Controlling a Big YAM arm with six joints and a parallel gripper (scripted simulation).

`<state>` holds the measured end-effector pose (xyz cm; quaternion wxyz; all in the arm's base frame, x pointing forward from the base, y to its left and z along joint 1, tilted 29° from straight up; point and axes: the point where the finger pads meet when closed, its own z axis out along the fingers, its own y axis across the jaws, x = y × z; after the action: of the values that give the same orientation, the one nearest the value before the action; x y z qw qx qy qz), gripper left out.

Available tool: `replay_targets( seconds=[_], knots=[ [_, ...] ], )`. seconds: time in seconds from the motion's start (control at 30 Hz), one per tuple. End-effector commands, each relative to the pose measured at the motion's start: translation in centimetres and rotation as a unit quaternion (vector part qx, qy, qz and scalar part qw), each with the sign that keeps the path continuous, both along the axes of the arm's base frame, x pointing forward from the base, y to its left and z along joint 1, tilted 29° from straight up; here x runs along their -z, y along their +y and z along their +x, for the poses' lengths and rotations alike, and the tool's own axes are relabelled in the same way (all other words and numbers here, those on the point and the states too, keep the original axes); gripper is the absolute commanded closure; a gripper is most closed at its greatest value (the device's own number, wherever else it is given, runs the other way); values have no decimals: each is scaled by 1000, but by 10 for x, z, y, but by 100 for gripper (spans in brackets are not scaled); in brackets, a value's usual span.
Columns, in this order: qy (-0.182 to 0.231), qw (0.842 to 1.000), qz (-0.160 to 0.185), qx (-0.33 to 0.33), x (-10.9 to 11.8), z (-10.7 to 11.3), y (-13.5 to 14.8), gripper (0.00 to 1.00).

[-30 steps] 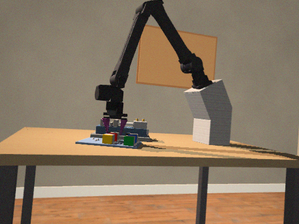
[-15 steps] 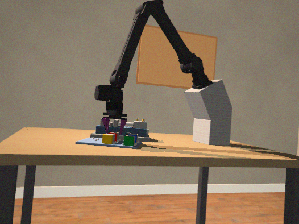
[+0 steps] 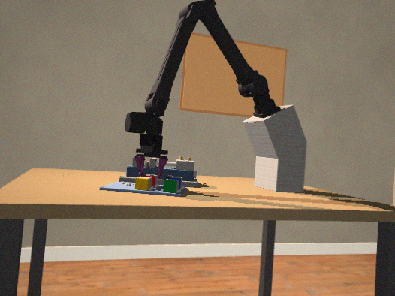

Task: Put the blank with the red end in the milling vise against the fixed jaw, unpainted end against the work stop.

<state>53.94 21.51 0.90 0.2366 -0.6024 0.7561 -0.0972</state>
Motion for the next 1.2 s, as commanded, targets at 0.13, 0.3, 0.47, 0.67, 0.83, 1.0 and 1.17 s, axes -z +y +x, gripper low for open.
replay_targets(
  seconds=[0.13, 0.3, 0.47, 0.67, 0.83, 1.0, 1.17],
  knots=[
    [-6, 1000, -1, 1, 3, 15, -4, 36],
    [-6, 1000, -1, 1, 3, 15, -4, 36],
    [-6, 1000, -1, 1, 3, 15, -4, 100],
    [-4, 1000, -2, 1, 3, 15, -4, 100],
    [-4, 1000, -2, 1, 3, 15, -4, 100],
    [-4, 1000, -2, 1, 3, 15, -4, 100],
    [-4, 1000, -2, 1, 3, 15, -4, 100]
  ],
)
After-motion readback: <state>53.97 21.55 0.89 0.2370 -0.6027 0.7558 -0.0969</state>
